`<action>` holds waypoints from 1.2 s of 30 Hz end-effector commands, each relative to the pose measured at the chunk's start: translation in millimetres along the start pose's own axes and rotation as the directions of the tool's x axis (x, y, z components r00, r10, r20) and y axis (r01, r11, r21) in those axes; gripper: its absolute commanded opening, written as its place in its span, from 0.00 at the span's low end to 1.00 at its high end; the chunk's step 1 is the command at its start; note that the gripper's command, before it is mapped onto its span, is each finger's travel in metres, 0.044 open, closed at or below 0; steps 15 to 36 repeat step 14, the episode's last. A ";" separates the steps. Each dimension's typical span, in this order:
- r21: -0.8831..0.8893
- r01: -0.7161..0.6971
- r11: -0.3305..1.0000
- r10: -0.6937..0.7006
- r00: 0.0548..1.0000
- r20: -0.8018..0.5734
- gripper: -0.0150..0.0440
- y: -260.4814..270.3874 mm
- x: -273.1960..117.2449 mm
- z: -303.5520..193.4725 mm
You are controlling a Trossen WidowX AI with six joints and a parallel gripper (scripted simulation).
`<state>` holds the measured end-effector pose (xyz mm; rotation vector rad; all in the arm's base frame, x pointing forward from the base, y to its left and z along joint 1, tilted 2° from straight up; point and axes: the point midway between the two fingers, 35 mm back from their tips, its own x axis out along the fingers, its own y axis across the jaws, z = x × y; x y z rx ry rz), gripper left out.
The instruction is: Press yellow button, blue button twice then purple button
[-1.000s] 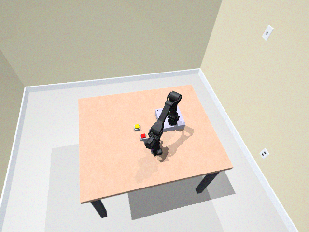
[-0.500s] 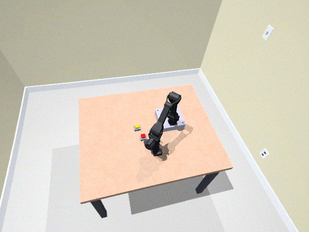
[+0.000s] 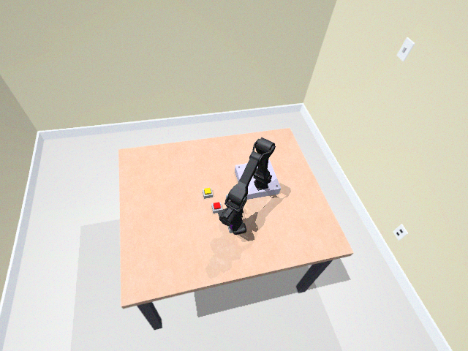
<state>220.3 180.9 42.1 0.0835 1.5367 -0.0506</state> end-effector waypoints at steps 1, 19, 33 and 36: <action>0.005 -0.012 1.000 0.012 1.000 0.020 0.29 2.2 -17.8 3.1; 0.005 -0.012 1.000 0.012 1.000 0.023 0.78 1.7 -80.8 38.0; 0.005 -0.012 1.000 0.012 1.000 0.023 0.78 1.7 -80.8 38.0; 0.005 -0.012 1.000 0.012 1.000 0.023 0.78 1.7 -80.8 38.0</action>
